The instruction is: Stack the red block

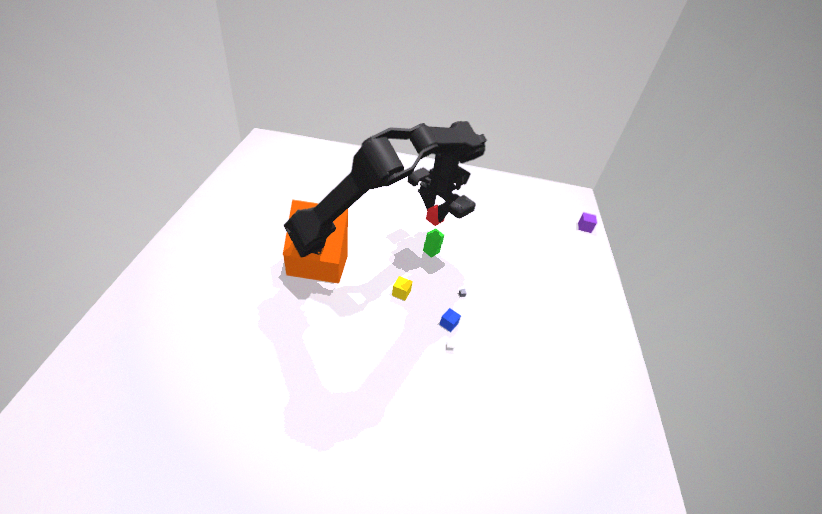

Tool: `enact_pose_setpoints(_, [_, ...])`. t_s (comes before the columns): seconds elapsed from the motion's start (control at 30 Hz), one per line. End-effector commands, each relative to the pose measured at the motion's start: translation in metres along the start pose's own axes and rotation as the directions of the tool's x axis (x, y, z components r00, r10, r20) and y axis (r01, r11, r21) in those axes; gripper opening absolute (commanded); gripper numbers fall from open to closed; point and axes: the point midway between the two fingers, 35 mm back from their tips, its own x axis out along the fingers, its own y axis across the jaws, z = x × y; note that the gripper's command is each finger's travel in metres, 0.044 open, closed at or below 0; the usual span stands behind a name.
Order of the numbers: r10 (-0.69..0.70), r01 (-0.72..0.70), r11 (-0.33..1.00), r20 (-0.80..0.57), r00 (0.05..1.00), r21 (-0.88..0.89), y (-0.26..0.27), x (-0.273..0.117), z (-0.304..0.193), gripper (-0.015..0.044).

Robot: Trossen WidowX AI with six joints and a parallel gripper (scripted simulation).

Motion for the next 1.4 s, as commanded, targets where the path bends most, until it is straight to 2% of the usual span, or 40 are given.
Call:
enact_pose_setpoints(0.0, [-0.002, 0.002, 1.000, 0.000, 1.000, -0.003, -0.004, 0.000, 0.009, 0.0000])
enact_pose_setpoints(0.4, [-0.003, 0.003, 1.000, -0.001, 1.000, -0.003, -0.004, 0.025, 0.009, 0.0000])
enact_pose_setpoints(0.6, [-0.004, 0.004, 1.000, -0.001, 1.000, -0.003, -0.004, 0.049, 0.009, 0.0000])
enact_pose_setpoints(1.37, [-0.004, 0.004, 1.000, -0.001, 1.000, -0.003, -0.005, 0.050, 0.009, 0.0000])
